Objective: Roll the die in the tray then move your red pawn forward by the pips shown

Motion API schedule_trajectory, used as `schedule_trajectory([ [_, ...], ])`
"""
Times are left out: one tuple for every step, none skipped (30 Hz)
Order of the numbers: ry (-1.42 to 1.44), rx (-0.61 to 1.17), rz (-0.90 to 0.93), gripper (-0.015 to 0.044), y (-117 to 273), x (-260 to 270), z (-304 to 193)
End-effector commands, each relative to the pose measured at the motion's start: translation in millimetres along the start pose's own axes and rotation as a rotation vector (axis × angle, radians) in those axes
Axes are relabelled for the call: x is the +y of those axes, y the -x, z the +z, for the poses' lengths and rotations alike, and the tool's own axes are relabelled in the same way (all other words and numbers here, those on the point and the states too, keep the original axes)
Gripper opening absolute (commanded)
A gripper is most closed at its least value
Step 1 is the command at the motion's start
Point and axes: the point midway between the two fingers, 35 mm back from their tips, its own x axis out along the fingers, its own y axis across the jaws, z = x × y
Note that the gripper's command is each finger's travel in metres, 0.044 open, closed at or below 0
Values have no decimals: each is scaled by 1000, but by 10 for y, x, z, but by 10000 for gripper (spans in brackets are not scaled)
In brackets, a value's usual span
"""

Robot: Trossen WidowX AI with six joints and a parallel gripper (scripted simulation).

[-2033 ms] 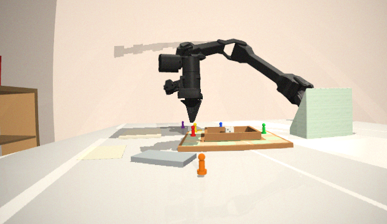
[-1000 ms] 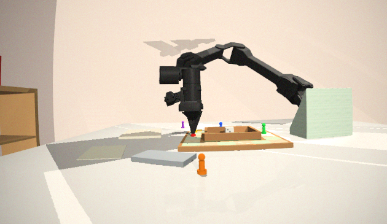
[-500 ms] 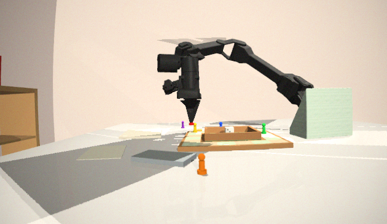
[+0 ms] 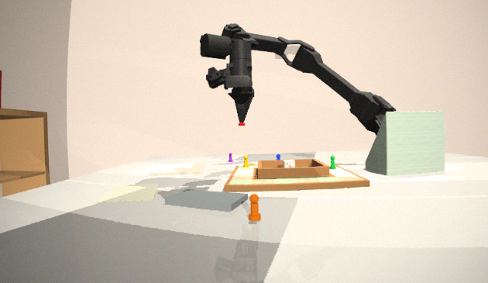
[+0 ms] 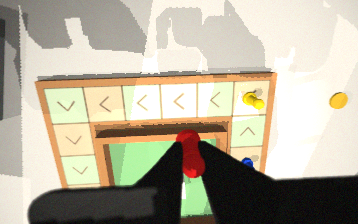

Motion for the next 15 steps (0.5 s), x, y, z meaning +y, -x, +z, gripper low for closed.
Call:
schedule_trajectory([
  [-6, 8, 1, 0, 98, -15, -22],
  [-6, 8, 1, 0, 88, -8, -21],
  [-7, 8, 2, 0, 60, 11, -18],
  [-7, 8, 2, 0, 12, 43, -14],
  [-7, 8, 2, 0, -47, 81, -10],
  [-7, 8, 2, 0, -106, 118, -7],
  [-7, 7, 2, 0, -165, 155, -6],
  [-7, 7, 2, 0, -224, 191, -6],
  [-7, 7, 2, 0, -283, 226, -7],
  [-8, 7, 2, 0, -343, 260, -9],
  [-8, 7, 2, 0, -402, 294, -13],
  [-8, 7, 1, 0, -462, 327, -18],
  [-8, 7, 1, 0, -521, 359, -24],
  [-8, 7, 1, 0, -581, 390, -32],
  [-8, 7, 1, 0, -629, 416, -39],
])
